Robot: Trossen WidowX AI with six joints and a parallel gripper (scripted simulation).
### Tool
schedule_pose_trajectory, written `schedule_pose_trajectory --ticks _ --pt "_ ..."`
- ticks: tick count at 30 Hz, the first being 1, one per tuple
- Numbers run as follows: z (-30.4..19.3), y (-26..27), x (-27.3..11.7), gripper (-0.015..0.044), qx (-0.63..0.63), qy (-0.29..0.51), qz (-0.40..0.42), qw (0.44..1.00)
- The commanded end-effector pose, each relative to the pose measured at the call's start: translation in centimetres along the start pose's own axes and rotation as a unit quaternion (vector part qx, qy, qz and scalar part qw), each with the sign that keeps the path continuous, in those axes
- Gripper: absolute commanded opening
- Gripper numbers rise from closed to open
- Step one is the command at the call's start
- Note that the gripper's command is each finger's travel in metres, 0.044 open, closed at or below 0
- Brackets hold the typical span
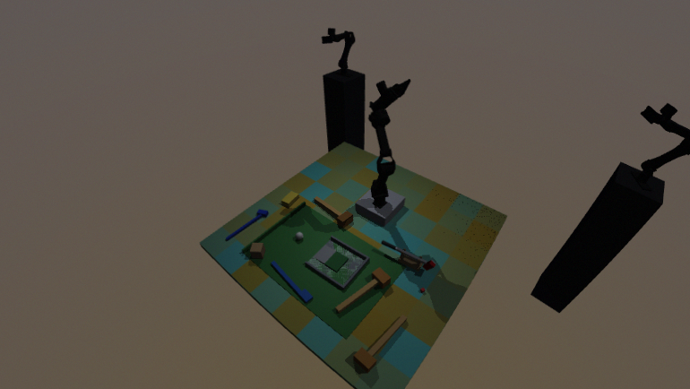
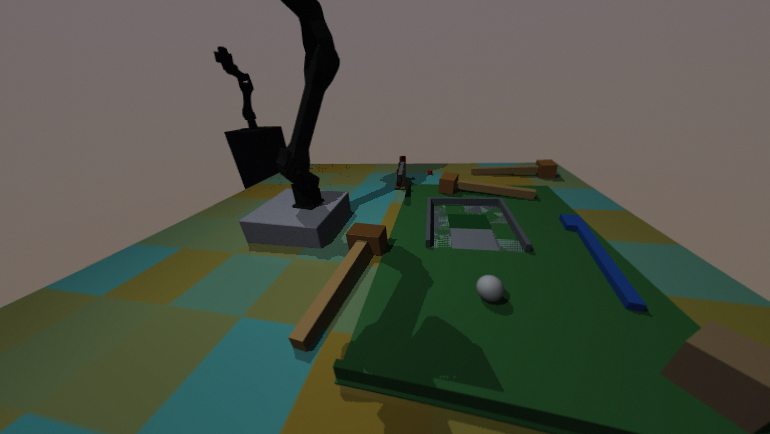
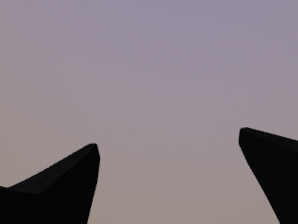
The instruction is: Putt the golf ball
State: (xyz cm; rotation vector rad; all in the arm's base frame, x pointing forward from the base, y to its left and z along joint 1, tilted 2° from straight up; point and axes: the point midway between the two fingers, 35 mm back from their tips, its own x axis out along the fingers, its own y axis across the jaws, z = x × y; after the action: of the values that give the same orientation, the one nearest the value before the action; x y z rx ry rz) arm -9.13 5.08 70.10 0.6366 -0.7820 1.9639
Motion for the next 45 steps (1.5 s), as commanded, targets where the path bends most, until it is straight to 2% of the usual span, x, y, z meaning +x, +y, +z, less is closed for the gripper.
schedule_pose_trajectory --ticks 1,2,10,22,30,35,45 --pt "0.1 0.1 0.0 0.0426 0.001 -0.003 0.002 1.0" --pt "0.5 0.6 -0.2 0.044 0.004 -0.01 0.01 1.0" --pt "7.2 6.0 -4.0 0.044 0.065 -0.139 0.124 0.98" --pt "15.3 8.5 -13.0 0.044 0.169 -0.295 0.254 0.905" --pt "19.6 7.1 -21.0 0.044 0.232 -0.401 0.333 0.821" --pt "21.4 4.4 -26.0 0.044 0.268 -0.469 0.372 0.755" --pt "21.7 -1.9 -33.7 0.044 0.332 -0.567 0.421 0.626"
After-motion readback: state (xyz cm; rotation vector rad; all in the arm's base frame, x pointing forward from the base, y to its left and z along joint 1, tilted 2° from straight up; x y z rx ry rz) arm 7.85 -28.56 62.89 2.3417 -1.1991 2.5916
